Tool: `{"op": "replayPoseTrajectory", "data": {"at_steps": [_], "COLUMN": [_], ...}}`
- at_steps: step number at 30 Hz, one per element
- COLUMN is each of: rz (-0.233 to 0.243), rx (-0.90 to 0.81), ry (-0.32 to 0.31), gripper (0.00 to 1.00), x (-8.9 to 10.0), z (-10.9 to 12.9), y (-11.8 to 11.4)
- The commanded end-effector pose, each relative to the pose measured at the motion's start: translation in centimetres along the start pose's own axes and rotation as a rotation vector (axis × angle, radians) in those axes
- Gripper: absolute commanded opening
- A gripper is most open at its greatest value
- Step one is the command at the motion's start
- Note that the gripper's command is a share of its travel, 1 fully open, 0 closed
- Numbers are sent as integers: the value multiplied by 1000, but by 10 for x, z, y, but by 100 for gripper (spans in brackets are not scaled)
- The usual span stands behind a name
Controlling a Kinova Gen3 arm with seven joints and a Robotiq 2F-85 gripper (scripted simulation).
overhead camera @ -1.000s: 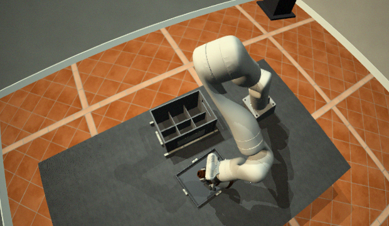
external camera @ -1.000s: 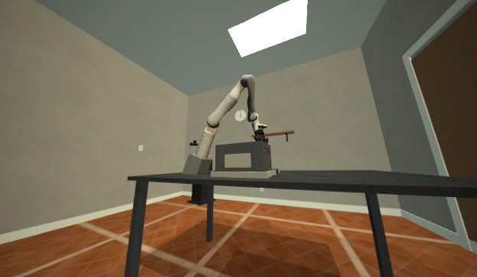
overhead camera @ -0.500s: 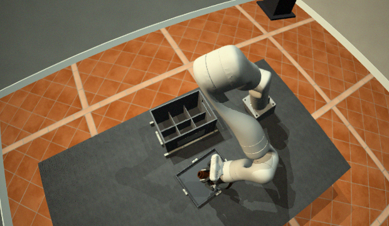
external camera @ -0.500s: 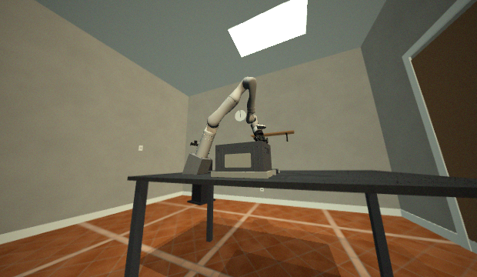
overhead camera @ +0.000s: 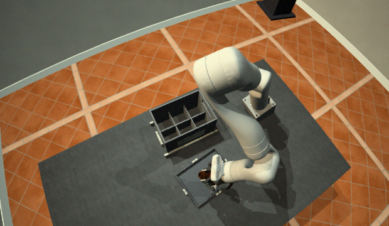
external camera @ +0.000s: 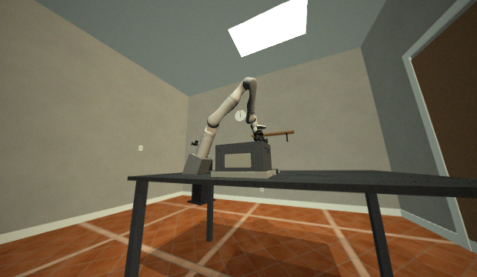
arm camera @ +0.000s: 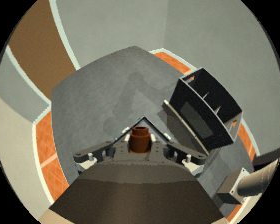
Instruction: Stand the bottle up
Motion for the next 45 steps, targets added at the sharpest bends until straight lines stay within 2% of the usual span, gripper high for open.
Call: {"op": "replayPoseTrajectory", "data": {"at_steps": [1,32,45], "rz": [1,1,3], "rx": [-1,-1,0], "ry": [0,2,41], "gripper": [0,0,0], "x": [1,0,-1], "z": [0,0,-2], "y": [0,0,1]}}
Point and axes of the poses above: the point where the finger pads meet when closed, its own x axis back along the fingers, its own y axis across the jaws, z = x × y, the point moved 6 cm from there along x, back along the fingers, and after that the axes turned 12 degrees about -x, right-handed, at the moved point
